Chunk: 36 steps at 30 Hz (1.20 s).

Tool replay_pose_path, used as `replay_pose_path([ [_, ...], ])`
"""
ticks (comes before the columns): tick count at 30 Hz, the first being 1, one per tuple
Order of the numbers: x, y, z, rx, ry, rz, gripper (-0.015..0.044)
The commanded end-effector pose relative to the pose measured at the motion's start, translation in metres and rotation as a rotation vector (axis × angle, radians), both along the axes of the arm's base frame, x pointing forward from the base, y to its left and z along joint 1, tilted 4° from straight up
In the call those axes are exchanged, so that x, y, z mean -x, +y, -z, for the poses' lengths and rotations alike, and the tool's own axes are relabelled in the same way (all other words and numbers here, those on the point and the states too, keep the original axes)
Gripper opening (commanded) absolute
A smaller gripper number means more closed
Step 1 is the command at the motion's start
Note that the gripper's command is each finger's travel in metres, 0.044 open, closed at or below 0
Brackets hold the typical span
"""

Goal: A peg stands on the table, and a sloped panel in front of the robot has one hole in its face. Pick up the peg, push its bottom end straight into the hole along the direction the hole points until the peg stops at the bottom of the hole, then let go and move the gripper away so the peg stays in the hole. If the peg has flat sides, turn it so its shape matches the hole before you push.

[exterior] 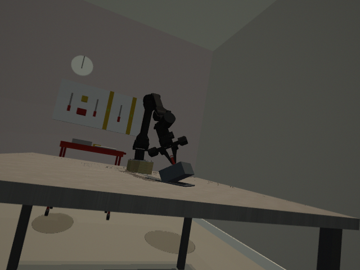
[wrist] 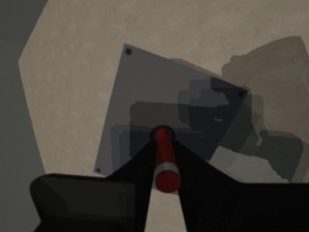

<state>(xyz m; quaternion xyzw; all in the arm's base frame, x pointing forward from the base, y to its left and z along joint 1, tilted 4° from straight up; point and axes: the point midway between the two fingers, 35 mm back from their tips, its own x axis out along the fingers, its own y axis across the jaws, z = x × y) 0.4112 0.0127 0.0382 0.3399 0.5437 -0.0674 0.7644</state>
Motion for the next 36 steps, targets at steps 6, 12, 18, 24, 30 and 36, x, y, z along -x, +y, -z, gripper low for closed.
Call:
replay_pose_path([
  [6, 0.000, 0.000, 0.000, 0.000, 0.000, 0.000, 0.0079],
  [12, 0.000, 0.000, 0.000, 0.000, 0.000, 0.000, 0.0236],
  [18, 0.001, -0.001, -0.002, 0.000, 0.000, 0.000, 0.0394],
  [24, 0.004, -0.004, -0.011, 0.001, 0.001, 0.001, 0.0440],
  [30, 0.008, -0.008, -0.022, 0.002, 0.002, 0.002, 0.0440],
  [36, 0.012, -0.012, -0.033, 0.002, 0.003, 0.003, 0.0440],
])
